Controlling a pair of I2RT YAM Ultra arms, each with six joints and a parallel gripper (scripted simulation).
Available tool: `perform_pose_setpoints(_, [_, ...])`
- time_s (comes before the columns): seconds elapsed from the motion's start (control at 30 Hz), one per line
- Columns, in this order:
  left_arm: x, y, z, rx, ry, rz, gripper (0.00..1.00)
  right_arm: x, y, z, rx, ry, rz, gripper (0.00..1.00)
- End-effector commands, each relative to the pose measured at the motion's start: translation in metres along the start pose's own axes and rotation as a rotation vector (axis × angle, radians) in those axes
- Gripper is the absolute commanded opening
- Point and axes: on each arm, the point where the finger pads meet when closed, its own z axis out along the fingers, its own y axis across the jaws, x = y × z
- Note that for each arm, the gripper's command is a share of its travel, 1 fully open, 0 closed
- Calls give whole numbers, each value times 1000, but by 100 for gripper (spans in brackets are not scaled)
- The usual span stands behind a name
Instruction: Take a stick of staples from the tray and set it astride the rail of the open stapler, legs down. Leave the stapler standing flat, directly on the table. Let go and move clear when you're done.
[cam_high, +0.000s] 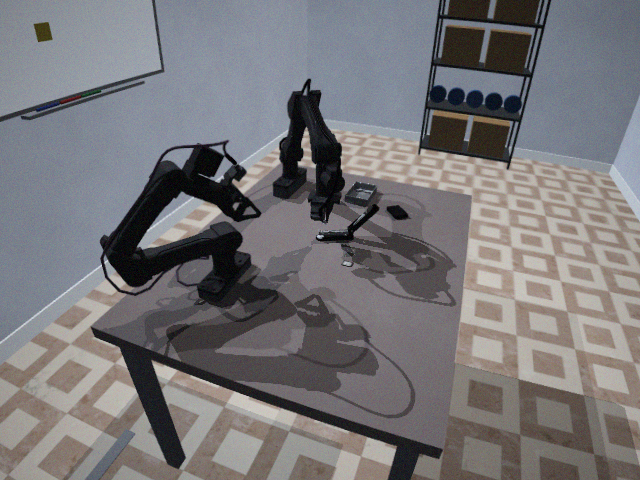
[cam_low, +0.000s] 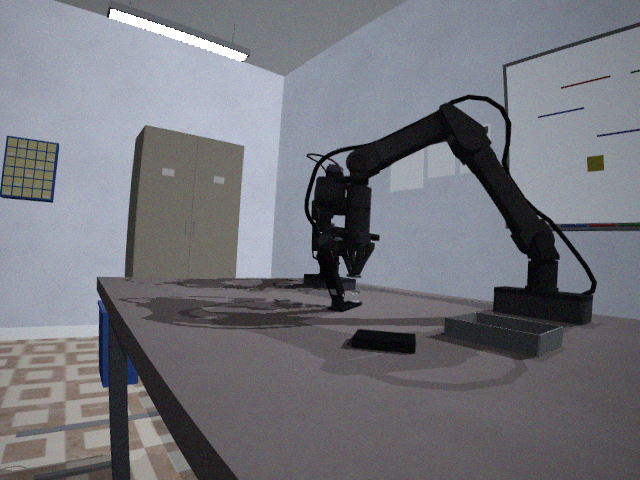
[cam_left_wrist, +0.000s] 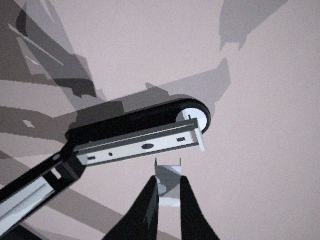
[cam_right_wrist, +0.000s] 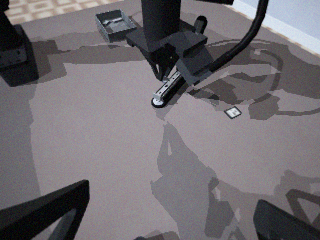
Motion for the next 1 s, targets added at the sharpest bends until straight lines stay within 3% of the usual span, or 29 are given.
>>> perform_pose_setpoints(0.0, [-1,4,-9,-9,1,-106,6,1,0,-1,2,-10,1,100])
perform_pose_setpoints(0.07, [-1,4,-9,-9,1,-106,6,1,0,-1,2,-10,1,100])
perform_pose_setpoints(0.27, [0,5,-9,3,6,-440,6,1,0,-1,2,-10,1,100])
perform_pose_setpoints(0.57, [-1,5,-9,20,10,-807,6,1,0,-1,2,-10,1,100])
perform_pose_setpoints(0.63, [-1,5,-9,20,10,-807,6,1,0,-1,2,-10,1,100])
perform_pose_setpoints(0.97, [-2,5,-9,33,18,-1252,6,1,0,-1,2,-10,1,100])
